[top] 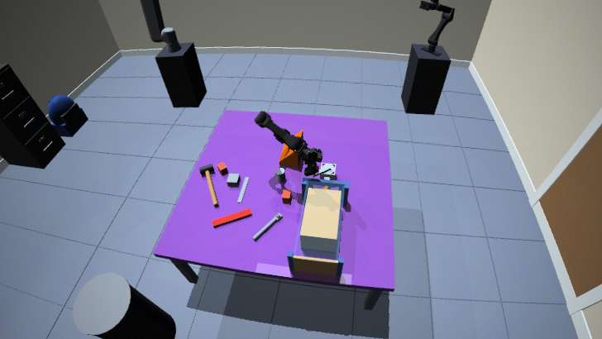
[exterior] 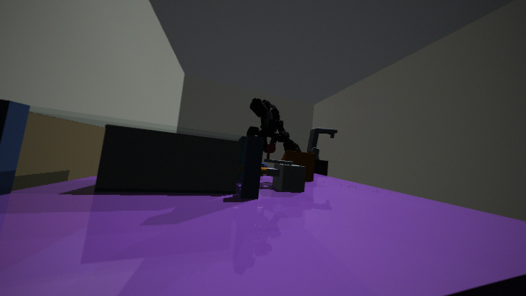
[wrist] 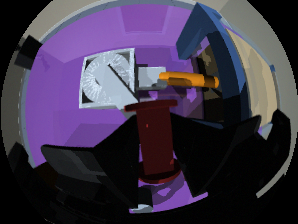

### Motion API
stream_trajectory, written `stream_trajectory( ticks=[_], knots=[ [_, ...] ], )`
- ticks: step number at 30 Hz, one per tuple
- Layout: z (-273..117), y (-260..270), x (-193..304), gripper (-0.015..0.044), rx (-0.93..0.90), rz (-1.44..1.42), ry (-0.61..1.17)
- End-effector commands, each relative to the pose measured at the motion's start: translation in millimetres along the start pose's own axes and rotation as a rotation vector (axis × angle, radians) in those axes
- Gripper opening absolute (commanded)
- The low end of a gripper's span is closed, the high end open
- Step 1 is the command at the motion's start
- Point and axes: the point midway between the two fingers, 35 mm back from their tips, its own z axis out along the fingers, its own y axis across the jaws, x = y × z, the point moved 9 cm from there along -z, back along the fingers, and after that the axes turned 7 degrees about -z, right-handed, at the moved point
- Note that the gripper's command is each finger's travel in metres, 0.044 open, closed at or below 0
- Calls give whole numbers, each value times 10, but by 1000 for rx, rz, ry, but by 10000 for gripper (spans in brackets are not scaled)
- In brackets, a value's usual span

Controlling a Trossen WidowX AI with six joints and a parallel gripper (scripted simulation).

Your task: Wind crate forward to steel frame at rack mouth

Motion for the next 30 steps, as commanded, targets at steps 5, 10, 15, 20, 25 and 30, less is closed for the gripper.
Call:
stream_trajectory(
  ticks=[5,10,15,20,25,30],
  knots=[
    [77,-189,-111,0,31,7,-13],
    [102,-246,-167,0,32,7,-13],
    [126,-293,-221,0,32,7,-14],
    [155,-339,-286,0,32,7,-14],
    [181,-376,-347,0,33,7,-15],
    [212,-410,-417,0,33,7,-15]
  ],
)
